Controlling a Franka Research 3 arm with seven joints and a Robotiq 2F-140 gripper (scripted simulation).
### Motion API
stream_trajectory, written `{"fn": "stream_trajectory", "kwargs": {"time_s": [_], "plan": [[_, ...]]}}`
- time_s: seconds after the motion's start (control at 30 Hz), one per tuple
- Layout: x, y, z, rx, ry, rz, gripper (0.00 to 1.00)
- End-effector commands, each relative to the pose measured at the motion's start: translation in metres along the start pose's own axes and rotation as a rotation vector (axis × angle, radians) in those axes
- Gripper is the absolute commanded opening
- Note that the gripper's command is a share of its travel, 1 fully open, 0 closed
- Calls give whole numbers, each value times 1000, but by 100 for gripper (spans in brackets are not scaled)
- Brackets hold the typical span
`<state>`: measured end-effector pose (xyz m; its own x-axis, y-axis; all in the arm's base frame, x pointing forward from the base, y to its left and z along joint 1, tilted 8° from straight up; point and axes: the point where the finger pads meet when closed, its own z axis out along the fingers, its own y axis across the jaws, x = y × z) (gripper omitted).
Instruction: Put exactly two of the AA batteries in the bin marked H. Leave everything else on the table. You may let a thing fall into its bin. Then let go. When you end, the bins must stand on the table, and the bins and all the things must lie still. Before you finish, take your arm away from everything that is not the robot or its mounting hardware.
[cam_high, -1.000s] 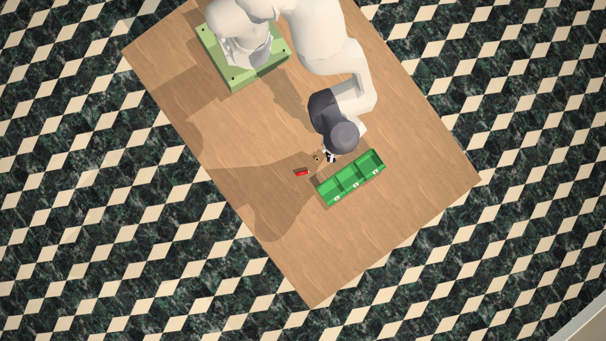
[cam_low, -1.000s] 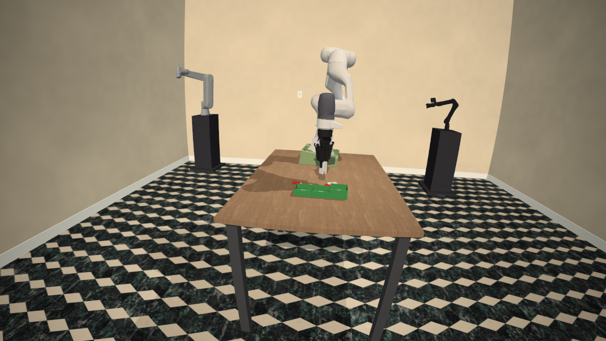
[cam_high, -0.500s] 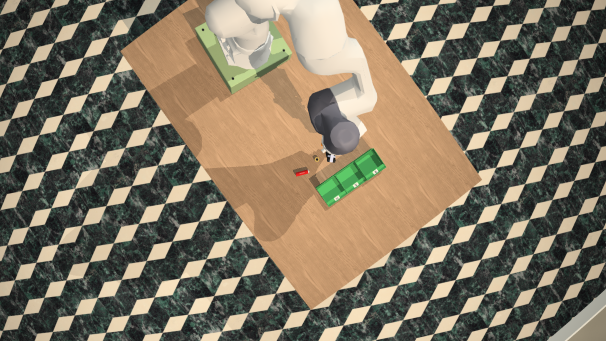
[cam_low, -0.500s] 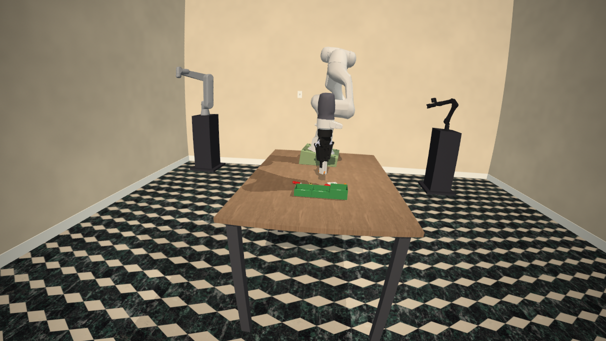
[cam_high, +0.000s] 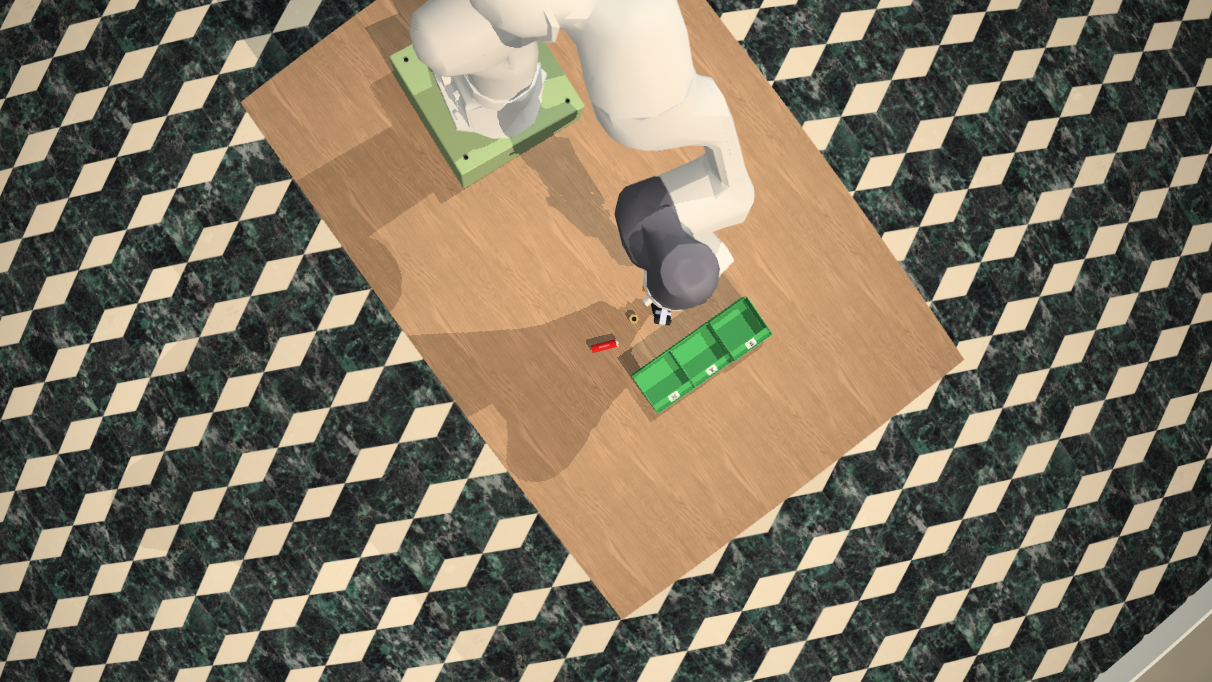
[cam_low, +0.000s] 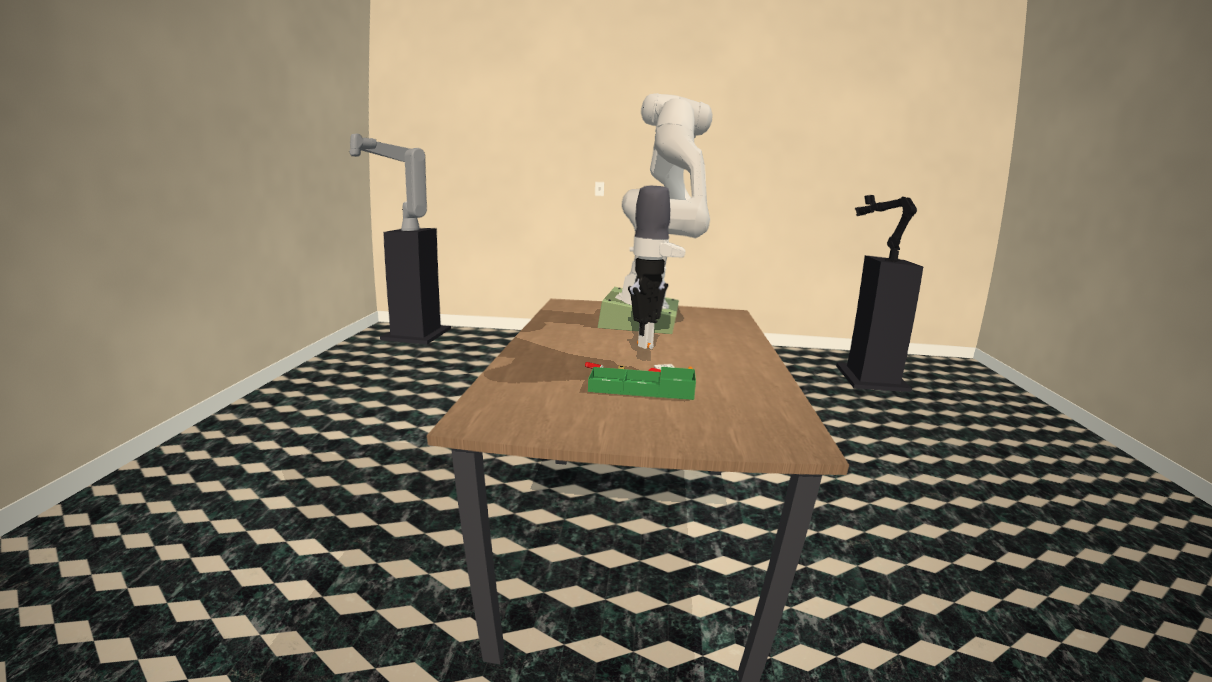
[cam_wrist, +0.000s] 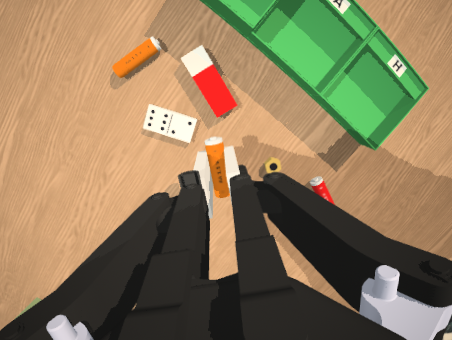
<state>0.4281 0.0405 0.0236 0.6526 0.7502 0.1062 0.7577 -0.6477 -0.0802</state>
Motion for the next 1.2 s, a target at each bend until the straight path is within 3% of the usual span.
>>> {"fn": "stream_trajectory", "kwargs": {"time_s": [0.0, 0.47, 0.87, 0.93, 1.03, 1.17], "plan": [[-2, -1, 0, 3, -3, 5, 5], [0, 0, -6, 3, -3, 5, 5], [14, 71, -6, 3, -3, 5, 5], [14, 71, -6, 3, -3, 5, 5], [18, 88, -6, 3, -2, -145, 5], [23, 112, -6, -7, -1, -213, 5]]}}
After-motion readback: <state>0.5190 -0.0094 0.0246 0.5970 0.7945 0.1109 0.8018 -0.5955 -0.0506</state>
